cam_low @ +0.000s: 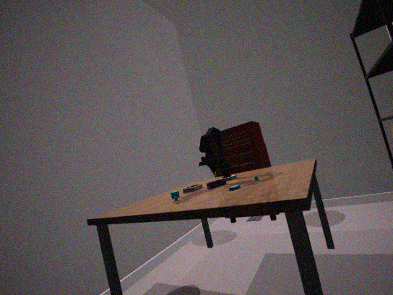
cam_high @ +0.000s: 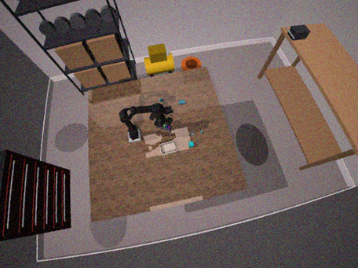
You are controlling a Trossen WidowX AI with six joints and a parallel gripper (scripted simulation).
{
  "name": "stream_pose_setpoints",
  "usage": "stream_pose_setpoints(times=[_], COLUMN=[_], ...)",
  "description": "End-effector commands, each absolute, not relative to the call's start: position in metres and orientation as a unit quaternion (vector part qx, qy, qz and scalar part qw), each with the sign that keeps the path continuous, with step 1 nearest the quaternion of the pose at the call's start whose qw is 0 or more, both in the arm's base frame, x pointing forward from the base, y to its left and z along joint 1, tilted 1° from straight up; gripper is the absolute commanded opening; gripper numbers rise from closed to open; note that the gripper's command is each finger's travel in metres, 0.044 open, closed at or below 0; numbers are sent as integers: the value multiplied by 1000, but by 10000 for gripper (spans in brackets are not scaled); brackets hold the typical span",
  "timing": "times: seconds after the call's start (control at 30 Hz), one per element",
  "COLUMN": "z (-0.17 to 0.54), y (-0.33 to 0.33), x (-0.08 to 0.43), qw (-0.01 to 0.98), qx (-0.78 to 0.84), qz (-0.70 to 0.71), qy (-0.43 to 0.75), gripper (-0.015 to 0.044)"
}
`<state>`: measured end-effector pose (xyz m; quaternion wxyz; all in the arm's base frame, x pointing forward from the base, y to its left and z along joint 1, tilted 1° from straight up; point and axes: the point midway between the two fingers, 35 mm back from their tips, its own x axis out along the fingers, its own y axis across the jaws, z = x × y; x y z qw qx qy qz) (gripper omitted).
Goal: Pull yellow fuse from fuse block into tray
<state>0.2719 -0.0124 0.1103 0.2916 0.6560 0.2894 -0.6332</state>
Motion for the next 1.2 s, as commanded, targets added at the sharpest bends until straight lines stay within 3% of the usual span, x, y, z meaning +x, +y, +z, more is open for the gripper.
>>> stream_pose_setpoints(times=[0.0, 0.6, 1.17], z=[112, 113, 112], y=[-30, -123, -212], x=[275, 275, 244], qw=[292, 295, 297], qx=[656, 654, 652], qz=[-635, -636, -638], qy=[286, 283, 281], gripper=[0, 0, 0])
